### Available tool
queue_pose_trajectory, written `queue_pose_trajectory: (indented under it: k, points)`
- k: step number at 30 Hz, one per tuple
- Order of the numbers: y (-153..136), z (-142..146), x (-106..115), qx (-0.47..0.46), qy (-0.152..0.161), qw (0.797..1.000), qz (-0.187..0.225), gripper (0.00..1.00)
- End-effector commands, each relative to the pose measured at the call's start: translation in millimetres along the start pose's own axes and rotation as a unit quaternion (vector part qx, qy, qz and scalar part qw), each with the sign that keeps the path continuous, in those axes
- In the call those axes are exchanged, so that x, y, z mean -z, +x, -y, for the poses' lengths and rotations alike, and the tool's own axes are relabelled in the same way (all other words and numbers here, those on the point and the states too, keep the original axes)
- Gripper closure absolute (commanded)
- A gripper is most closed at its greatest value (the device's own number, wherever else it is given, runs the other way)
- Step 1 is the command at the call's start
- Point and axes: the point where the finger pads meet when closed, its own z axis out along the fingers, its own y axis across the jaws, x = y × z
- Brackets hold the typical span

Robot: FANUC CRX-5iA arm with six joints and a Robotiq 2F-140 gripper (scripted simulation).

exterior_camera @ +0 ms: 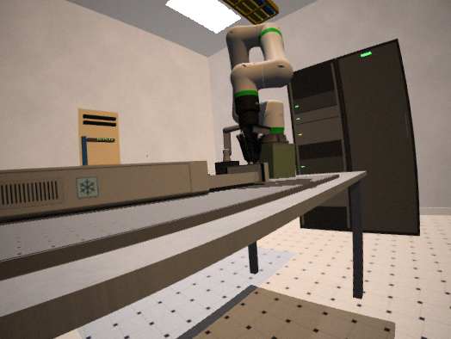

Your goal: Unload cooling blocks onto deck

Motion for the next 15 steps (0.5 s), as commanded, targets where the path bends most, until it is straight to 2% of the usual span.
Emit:
queue_pose_trajectory:
  k: [1, 15]
  points:
    - [0.4, -5.0, 0.7, 0.000, -0.001, 1.000, 0.000, 0.90]
    - [0.4, -19.1, 0.7, 0.000, -0.001, 1.000, 0.000, 0.90]
